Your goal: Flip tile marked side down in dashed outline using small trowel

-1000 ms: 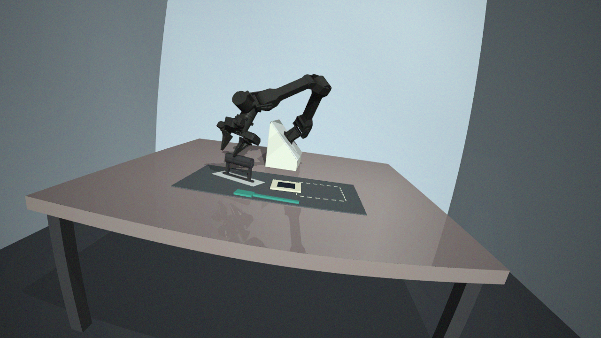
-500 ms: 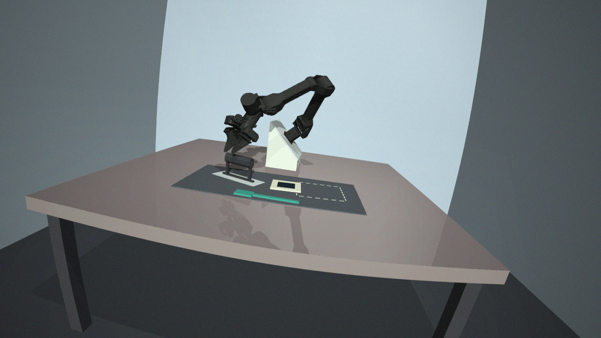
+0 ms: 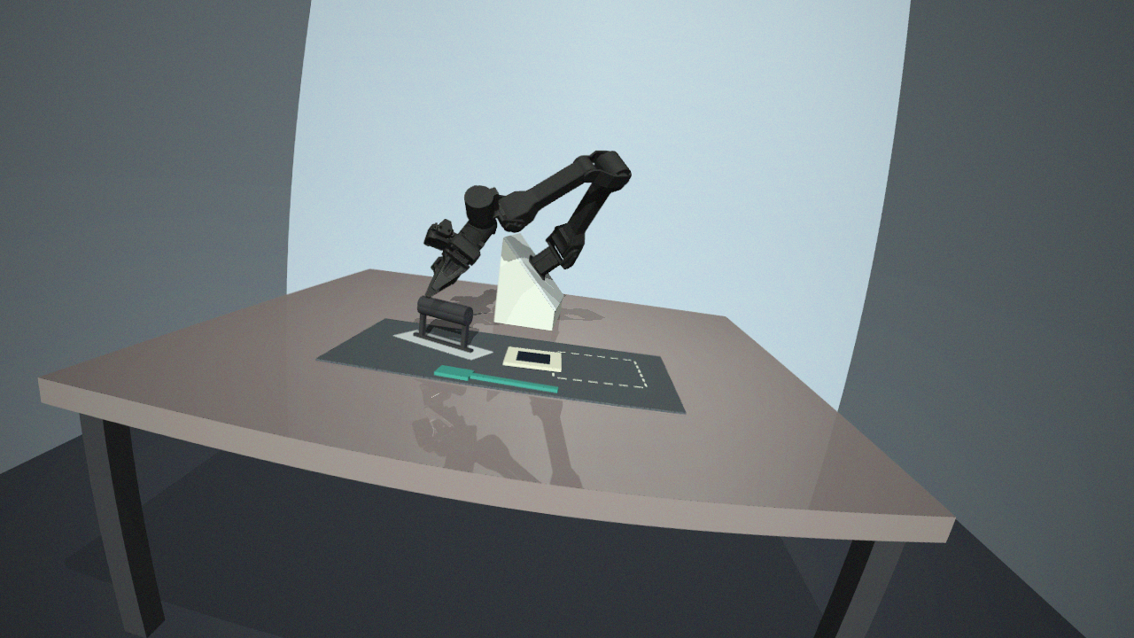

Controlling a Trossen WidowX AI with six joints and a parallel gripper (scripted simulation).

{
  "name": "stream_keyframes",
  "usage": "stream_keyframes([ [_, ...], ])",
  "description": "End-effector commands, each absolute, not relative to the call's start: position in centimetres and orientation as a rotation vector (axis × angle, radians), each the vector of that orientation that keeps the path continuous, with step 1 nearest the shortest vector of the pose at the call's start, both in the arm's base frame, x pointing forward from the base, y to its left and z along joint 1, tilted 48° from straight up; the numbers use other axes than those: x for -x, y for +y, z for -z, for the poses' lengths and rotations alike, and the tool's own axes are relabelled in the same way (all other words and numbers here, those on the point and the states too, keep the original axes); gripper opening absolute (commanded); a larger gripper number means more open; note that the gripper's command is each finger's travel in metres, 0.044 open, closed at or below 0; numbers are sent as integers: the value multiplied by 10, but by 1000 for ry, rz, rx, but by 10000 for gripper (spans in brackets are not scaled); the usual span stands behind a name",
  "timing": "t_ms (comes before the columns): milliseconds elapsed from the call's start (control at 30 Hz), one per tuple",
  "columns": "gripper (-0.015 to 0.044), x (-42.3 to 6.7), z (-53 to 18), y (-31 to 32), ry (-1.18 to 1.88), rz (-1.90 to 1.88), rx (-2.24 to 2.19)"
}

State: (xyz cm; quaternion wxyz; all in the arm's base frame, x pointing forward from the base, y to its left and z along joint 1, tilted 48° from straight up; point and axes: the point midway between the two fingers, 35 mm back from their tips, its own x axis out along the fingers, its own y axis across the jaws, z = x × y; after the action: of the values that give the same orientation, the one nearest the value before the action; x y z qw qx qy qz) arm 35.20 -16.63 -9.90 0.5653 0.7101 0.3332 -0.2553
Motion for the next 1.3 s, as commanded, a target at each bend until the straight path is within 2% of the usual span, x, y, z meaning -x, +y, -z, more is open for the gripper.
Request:
stream_keyframes([
  [0,300,-350,94,-164,723,642,-1760],
  [833,300,-327,79,-111,452,813,-2440],
  [1267,300,-336,85,-108,446,818,-2461],
])
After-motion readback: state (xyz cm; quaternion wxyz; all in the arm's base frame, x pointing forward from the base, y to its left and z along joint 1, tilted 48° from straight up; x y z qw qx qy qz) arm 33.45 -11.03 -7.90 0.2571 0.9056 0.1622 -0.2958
